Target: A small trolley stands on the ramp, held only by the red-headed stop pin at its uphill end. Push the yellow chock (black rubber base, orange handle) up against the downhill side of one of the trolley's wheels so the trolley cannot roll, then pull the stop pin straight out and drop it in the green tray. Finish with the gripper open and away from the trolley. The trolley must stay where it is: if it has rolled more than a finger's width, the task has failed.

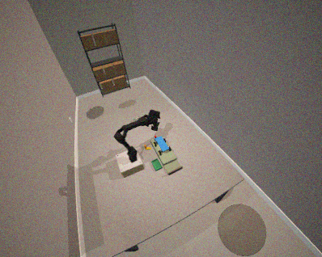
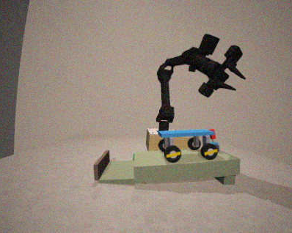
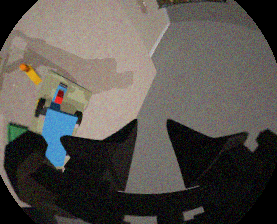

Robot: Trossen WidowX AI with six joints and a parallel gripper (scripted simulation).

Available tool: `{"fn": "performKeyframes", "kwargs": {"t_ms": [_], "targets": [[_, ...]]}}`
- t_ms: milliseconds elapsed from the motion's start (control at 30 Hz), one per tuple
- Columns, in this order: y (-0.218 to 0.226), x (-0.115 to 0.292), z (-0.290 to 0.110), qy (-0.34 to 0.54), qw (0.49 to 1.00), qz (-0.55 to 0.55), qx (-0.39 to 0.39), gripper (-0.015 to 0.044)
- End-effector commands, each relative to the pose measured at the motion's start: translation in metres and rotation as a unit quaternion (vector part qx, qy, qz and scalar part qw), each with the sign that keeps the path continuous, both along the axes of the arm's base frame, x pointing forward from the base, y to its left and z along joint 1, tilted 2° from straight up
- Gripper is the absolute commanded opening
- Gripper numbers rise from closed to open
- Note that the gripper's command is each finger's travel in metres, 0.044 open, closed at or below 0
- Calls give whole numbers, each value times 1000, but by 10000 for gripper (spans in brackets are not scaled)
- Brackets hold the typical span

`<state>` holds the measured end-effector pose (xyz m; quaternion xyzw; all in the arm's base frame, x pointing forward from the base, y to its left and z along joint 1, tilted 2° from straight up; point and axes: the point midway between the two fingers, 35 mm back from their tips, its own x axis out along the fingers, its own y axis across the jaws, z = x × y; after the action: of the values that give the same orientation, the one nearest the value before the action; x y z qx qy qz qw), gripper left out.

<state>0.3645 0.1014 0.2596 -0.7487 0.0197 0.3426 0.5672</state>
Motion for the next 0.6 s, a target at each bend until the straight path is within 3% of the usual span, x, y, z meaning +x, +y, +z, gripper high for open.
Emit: {"fn": "performKeyframes", "kwargs": {"t_ms": [0,333,433,567], "targets": [[18,-24,-56,89,994,32,-50,190],[33,-133,-171,298,916,144,-228,190],[25,-167,-192,346,876,178,-286,190],[23,-175,-196,356,866,186,-299,190]]}}
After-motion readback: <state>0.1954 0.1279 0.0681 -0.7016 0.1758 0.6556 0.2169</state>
